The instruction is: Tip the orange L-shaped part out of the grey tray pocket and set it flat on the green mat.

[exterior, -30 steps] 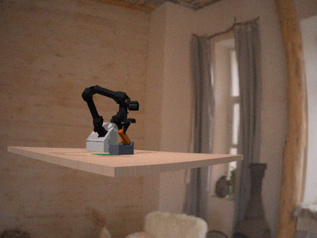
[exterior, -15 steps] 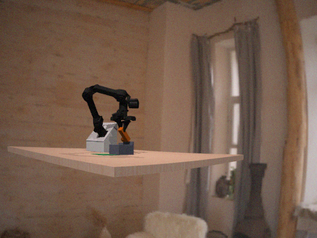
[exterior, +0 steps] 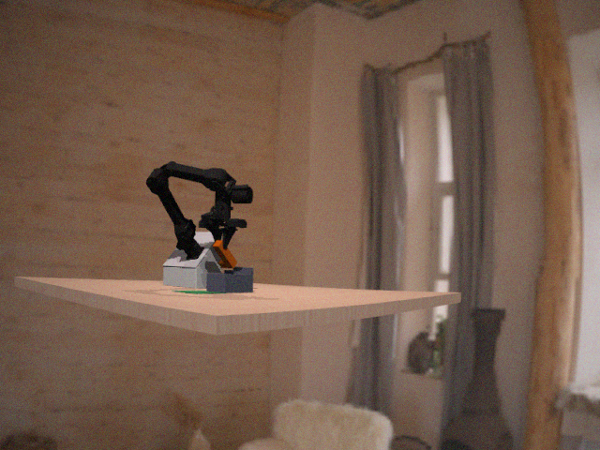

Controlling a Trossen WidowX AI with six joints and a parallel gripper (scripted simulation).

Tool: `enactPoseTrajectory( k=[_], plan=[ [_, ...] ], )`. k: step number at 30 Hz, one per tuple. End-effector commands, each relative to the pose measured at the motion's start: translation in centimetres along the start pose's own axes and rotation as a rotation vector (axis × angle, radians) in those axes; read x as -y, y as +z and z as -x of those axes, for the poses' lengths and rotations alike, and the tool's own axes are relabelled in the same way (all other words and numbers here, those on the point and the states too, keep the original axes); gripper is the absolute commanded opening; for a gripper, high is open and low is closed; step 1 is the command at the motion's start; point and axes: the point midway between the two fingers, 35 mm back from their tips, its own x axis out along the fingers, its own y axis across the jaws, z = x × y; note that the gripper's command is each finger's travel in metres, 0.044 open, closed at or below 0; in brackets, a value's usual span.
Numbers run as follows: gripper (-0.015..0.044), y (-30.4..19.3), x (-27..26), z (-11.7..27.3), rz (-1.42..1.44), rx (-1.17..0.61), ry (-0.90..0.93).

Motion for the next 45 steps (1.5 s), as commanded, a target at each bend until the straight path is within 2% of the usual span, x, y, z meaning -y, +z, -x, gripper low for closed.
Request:
enactPoseTrajectory(
  k=[1,23,45],
  plan=[
    [0.0,2.3,0.2,0.1,0.001,0.005,0.005],
    [0.0,11.5,1.0,0.2,0.0,0.01,0.006],
    [0.0,11.6,1.0,-2.0,-0.001,0.01,0.007]
  ],
)
